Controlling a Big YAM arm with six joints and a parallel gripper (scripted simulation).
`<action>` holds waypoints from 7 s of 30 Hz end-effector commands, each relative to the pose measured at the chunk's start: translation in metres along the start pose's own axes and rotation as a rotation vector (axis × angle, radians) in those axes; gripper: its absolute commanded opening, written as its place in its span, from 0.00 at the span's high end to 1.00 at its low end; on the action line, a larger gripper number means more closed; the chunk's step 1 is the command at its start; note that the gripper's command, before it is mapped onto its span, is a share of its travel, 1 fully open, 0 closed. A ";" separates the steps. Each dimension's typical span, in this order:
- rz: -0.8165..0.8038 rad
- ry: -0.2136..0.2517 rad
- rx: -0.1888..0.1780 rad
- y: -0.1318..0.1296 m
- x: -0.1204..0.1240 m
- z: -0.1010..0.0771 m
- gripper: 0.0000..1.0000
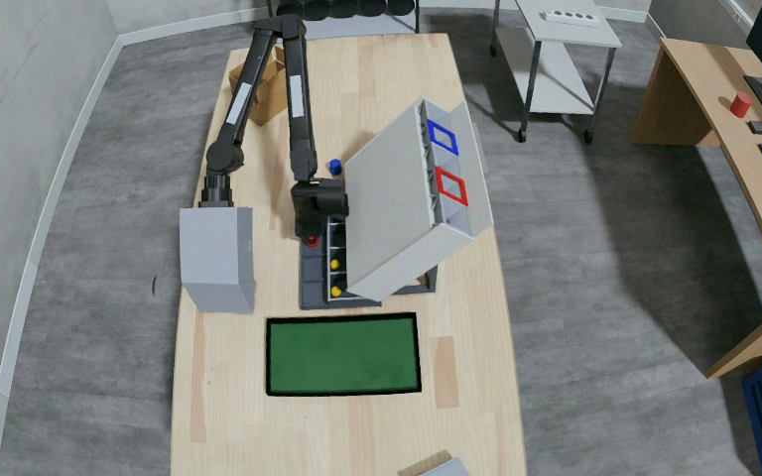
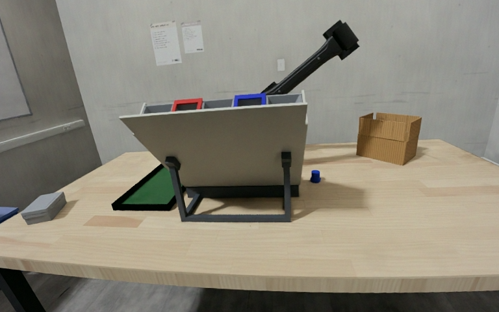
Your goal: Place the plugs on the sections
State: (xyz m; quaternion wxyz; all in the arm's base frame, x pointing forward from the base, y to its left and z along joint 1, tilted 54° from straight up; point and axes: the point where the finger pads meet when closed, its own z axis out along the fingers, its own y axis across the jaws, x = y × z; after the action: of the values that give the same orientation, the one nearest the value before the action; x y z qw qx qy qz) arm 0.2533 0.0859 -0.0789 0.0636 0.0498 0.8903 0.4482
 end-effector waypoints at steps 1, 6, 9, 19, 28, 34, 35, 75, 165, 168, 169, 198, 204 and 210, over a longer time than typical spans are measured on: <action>0.010 -0.002 0.000 0.000 -0.001 0.006 1.00; 0.010 -0.002 0.000 0.000 0.000 0.012 1.00; 0.010 -0.002 0.000 0.000 0.000 0.013 1.00; -0.005 -0.009 0.000 0.000 0.003 0.016 1.00; -0.017 -0.023 0.000 0.000 -0.001 0.013 0.41; -0.017 -0.023 0.000 0.000 -0.001 0.013 0.41; -0.017 -0.023 0.000 0.000 -0.001 0.013 0.41; -0.018 -0.023 0.000 0.000 0.001 -0.113 0.41; 0.047 0.014 -0.011 0.001 0.003 -0.113 0.13; 0.047 0.014 -0.011 0.001 0.003 -0.113 0.13; 0.047 0.014 -0.011 0.001 0.003 -0.113 0.13; 0.047 0.014 -0.011 0.018 -0.003 -0.119 0.13; 0.047 0.014 -0.011 0.070 -0.017 -0.135 0.13; 0.047 0.014 -0.011 0.122 -0.032 -0.152 0.13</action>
State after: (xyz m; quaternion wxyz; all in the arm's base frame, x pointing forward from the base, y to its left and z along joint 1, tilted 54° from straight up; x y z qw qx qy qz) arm 0.2435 0.0358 0.0826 0.0472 0.0524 0.8838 0.4626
